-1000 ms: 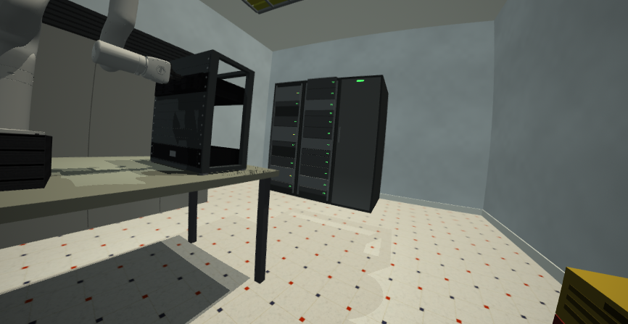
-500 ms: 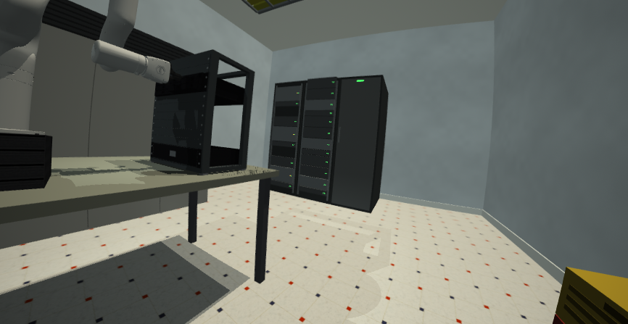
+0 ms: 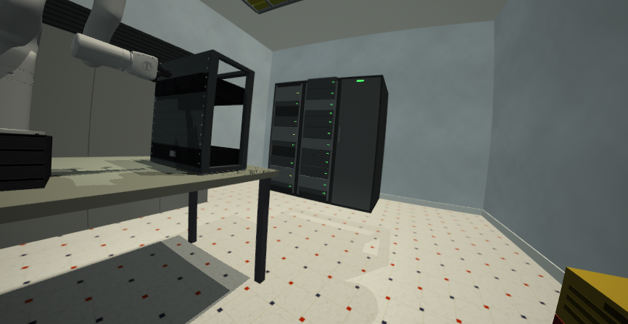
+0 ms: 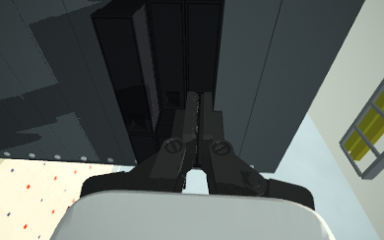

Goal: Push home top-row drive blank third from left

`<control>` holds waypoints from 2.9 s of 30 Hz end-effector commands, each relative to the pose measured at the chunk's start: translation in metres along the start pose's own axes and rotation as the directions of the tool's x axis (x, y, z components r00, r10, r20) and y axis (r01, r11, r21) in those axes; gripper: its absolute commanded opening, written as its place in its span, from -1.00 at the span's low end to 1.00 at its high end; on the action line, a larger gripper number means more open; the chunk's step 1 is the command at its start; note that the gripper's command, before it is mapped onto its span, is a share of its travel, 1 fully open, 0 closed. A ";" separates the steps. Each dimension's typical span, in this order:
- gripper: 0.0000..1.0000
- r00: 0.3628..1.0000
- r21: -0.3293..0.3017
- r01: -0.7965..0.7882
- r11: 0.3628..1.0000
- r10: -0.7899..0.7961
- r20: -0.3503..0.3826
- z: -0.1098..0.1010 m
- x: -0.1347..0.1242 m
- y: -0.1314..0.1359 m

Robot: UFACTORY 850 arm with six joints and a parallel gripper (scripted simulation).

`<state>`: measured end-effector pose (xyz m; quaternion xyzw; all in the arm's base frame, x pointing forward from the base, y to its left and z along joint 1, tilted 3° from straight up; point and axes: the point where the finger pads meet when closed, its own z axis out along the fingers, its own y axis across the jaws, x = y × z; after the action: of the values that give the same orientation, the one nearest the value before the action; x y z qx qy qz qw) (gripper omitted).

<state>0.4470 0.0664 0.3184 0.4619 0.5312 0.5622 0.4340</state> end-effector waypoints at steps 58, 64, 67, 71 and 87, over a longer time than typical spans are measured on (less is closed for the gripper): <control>-1.00 1.000 -0.014 -0.002 1.000 0.002 -0.012 -0.089 -0.001 0.000; -1.00 1.000 -0.014 -0.002 1.000 0.002 -0.012 -0.089 -0.001 0.000; -1.00 1.000 -0.014 -0.002 1.000 0.002 -0.012 -0.089 -0.001 0.000; -1.00 1.000 -0.014 -0.002 1.000 0.002 -0.012 -0.089 -0.001 0.000; -1.00 1.000 -0.014 -0.002 1.000 0.002 -0.012 -0.089 -0.001 0.000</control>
<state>0.3877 0.0548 0.3177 0.4620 0.5311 0.5622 0.4341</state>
